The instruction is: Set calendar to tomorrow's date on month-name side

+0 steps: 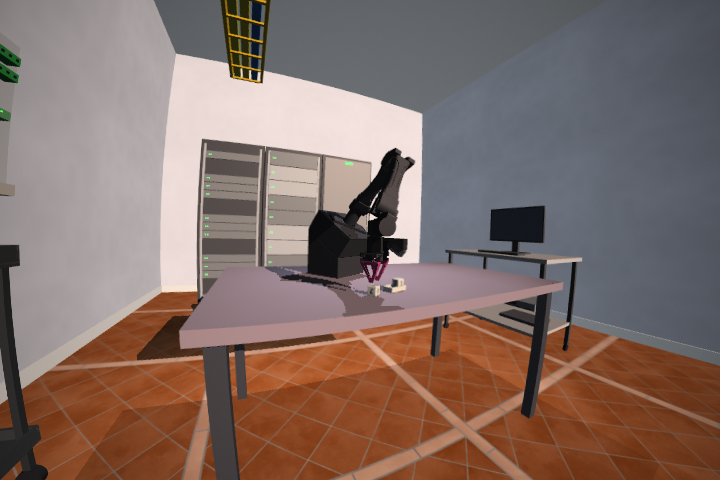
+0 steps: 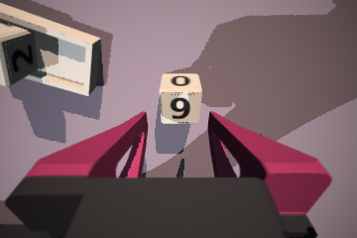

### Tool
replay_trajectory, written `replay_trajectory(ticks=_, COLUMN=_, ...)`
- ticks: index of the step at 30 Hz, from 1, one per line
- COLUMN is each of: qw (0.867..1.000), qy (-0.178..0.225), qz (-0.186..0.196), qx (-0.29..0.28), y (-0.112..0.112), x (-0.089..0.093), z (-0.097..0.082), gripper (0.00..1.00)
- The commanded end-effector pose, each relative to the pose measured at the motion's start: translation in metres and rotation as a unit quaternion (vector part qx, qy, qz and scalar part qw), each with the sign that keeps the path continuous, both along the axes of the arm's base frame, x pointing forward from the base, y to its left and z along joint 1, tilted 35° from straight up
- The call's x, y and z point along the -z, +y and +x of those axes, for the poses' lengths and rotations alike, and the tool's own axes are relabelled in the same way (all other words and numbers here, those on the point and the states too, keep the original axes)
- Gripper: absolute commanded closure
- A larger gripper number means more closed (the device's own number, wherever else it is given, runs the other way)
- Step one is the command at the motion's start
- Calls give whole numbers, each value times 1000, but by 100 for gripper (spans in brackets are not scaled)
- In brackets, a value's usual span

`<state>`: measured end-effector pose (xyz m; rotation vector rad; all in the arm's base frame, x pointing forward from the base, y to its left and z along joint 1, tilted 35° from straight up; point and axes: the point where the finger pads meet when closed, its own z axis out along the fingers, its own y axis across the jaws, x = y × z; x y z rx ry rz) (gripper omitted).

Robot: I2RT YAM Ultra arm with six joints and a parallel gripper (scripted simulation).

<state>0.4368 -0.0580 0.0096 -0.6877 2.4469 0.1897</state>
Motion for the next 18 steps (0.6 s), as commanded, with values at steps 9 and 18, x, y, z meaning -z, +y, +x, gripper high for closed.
replay_trajectory(ticks=9, qw=1000, qy=-2, qz=-1, qx=7, y=-4, x=5, z=7, gripper=53)
replay_trajectory(ticks=18, qw=1000, qy=0, qz=0, qx=6, y=-3, x=6, z=6, gripper=53)
